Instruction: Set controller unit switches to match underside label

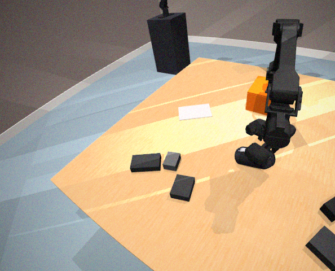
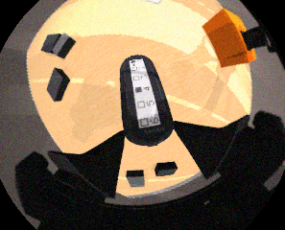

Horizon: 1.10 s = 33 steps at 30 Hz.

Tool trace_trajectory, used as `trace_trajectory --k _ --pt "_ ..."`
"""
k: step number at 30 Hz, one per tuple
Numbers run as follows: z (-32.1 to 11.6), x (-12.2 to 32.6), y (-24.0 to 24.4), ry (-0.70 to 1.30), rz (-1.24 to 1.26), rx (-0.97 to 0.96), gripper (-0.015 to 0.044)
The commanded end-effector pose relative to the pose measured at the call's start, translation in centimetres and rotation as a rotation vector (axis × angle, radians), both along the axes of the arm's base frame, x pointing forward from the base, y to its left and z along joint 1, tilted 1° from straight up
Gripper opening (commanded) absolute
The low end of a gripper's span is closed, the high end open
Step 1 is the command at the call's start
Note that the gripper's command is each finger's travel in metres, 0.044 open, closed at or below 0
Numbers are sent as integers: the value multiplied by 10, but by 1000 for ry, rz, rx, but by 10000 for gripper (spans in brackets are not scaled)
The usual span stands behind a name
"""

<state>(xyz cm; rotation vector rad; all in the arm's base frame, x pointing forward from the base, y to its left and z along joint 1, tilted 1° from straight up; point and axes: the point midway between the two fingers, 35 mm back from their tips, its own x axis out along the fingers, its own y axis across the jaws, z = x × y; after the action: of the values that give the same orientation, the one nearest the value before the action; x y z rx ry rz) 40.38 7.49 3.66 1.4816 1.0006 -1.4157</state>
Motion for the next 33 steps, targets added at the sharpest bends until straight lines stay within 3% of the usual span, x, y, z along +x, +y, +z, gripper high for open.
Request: trace_trajectory --k 1,33 --pt "6 -1 -3 -6 3 -2 335" --pt "21 -9 -23 -5 3 -4 335"
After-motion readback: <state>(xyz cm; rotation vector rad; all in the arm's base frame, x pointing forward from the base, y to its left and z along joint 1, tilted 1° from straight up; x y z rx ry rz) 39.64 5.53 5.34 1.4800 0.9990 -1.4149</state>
